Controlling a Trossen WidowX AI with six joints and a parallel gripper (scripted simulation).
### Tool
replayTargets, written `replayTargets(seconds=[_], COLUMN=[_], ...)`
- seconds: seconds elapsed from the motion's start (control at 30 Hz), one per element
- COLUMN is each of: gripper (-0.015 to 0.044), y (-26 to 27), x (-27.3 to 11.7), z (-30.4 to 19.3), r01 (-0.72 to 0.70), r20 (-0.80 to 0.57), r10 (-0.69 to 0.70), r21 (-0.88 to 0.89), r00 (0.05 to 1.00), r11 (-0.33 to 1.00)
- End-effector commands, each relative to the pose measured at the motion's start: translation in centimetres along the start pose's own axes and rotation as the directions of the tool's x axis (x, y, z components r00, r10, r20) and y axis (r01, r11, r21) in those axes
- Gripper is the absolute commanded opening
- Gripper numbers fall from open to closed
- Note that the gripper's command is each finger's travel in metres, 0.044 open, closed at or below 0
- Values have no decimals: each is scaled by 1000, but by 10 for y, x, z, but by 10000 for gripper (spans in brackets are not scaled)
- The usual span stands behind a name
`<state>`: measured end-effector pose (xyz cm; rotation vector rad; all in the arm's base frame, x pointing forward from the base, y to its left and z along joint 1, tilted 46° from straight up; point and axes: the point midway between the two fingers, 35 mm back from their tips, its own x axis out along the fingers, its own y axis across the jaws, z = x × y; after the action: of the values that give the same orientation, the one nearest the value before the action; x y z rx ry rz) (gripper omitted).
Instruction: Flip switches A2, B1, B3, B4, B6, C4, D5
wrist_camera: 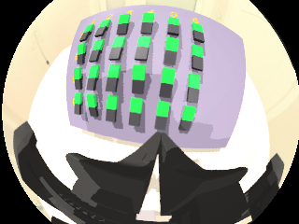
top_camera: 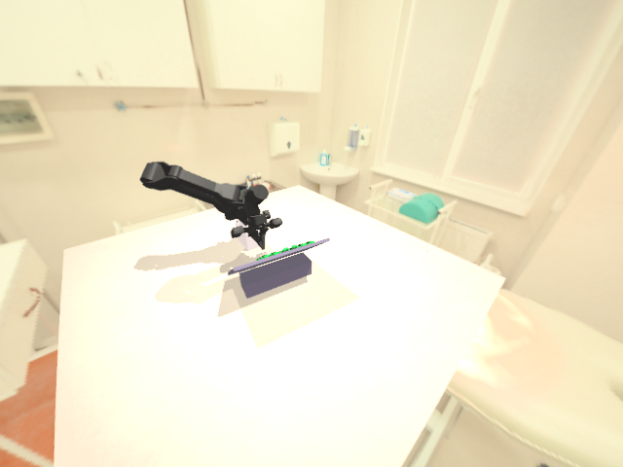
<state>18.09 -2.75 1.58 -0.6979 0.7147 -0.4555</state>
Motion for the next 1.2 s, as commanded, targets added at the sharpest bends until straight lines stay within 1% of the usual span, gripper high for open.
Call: replayTargets(seconds=[0.0, 0.67, 1.17], gripper=[0, 0, 0], y=[-1, 0, 0], x=[3, 27, 27], z=[-1, 1, 1], r01=[4, 26, 26], r20=[4, -49, -50], r10=[-4, -27, -27], r21=[-10, -11, -11], r00=[1000, 998, 998], r11=[1000, 1000, 1000])
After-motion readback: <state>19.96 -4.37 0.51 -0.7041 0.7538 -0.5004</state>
